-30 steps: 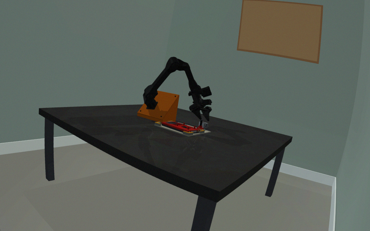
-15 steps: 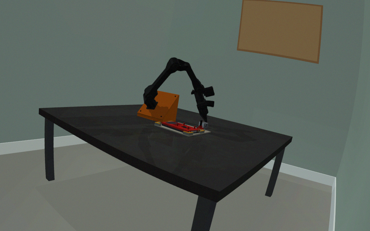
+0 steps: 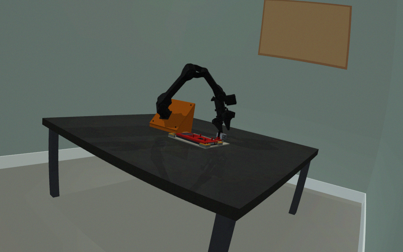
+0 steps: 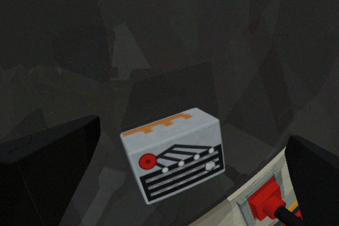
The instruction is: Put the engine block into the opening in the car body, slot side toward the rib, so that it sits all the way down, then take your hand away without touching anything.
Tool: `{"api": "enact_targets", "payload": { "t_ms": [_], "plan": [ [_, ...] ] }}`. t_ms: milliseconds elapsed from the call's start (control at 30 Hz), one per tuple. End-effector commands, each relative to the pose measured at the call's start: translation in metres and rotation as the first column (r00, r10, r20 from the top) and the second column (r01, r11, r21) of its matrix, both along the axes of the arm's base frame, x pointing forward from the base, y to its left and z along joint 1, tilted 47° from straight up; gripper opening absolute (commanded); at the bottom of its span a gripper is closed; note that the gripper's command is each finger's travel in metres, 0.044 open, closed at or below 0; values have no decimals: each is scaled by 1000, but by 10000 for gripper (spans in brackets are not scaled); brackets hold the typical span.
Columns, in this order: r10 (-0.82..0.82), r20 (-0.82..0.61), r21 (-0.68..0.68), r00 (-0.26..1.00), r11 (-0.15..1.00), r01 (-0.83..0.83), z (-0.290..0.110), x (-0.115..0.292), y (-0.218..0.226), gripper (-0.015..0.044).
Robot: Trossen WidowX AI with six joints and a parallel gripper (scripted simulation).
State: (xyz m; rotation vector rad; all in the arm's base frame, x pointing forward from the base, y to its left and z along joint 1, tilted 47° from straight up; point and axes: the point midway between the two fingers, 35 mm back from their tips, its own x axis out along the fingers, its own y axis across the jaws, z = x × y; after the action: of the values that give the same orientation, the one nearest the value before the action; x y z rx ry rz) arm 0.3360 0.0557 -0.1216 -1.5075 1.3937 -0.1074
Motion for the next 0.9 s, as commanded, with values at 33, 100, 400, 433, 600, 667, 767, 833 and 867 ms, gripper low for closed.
{"api": "enact_targets", "payload": {
  "t_ms": [33, 100, 400, 433, 600, 667, 767, 833, 867],
  "plan": [
    [60, -151, -28, 987, 998, -65, -1, 1, 0, 440],
    [85, -212, -36, 974, 995, -94, -1, 1, 0, 440],
    [189, -474, -34, 860, 972, -232, 1, 4, 0, 440],
    [200, -501, -30, 842, 968, -248, 2, 4, 0, 440],
    [251, -626, -1, 739, 947, -322, 4, 5, 1, 440],
    [269, -670, 15, 692, 936, -350, 5, 5, 1, 440],
    [296, -731, 44, 615, 919, -391, 6, 5, 1, 440],
    [313, -767, 66, 560, 907, -416, 7, 5, 1, 440],
    [321, -784, 78, 532, 900, -428, 8, 5, 1, 440]
  ]
}}
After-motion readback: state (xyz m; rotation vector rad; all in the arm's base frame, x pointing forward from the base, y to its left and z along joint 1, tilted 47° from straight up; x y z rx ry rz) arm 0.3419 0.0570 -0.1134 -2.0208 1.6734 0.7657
